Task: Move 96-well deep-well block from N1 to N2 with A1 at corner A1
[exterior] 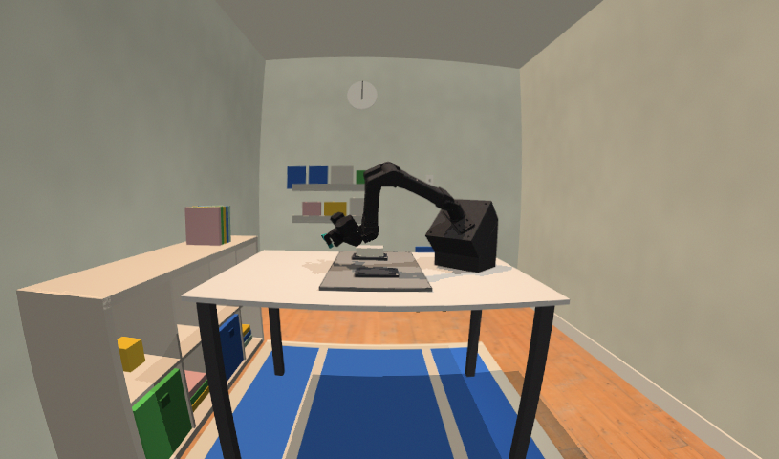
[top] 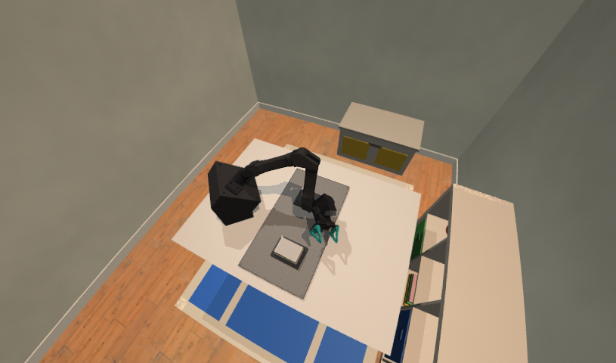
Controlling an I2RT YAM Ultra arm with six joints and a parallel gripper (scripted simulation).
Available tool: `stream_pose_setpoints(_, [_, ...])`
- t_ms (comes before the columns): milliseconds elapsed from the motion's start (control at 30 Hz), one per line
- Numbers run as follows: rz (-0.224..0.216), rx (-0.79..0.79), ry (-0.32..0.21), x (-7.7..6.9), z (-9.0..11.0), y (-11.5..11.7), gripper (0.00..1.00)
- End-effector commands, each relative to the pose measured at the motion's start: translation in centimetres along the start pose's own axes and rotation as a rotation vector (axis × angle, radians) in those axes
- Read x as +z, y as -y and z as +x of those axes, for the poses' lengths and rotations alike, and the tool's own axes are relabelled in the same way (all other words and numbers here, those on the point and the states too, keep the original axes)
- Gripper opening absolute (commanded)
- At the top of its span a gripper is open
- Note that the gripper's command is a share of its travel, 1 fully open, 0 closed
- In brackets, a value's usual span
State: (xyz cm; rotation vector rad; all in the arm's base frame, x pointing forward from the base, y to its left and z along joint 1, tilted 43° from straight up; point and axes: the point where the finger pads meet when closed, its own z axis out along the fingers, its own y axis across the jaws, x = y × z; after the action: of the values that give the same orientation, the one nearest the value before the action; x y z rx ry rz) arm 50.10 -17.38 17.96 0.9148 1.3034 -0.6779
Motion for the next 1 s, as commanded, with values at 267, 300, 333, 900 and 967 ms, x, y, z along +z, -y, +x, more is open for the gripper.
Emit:
stream_pose_setpoints(267, [0.004, 0.011, 0.008, 0.1, -0.5, 0.1, 1.0])
stream_pose_setpoints(300, [0.004, 0.011, 0.008, 0.1, -0.5, 0.1, 1.0])
stream_pose_setpoints(333, [0.004, 0.011, 0.008, 0.1, -0.5, 0.1, 1.0])
stream_pose_setpoints(900, [-0.161, -0.219, -0.175, -1.7, -1.1, -1.5, 1.0])
stream_pose_setpoints(967, [-0.161, -0.219, -0.175, -1.7, -1.1, -1.5, 1.0])
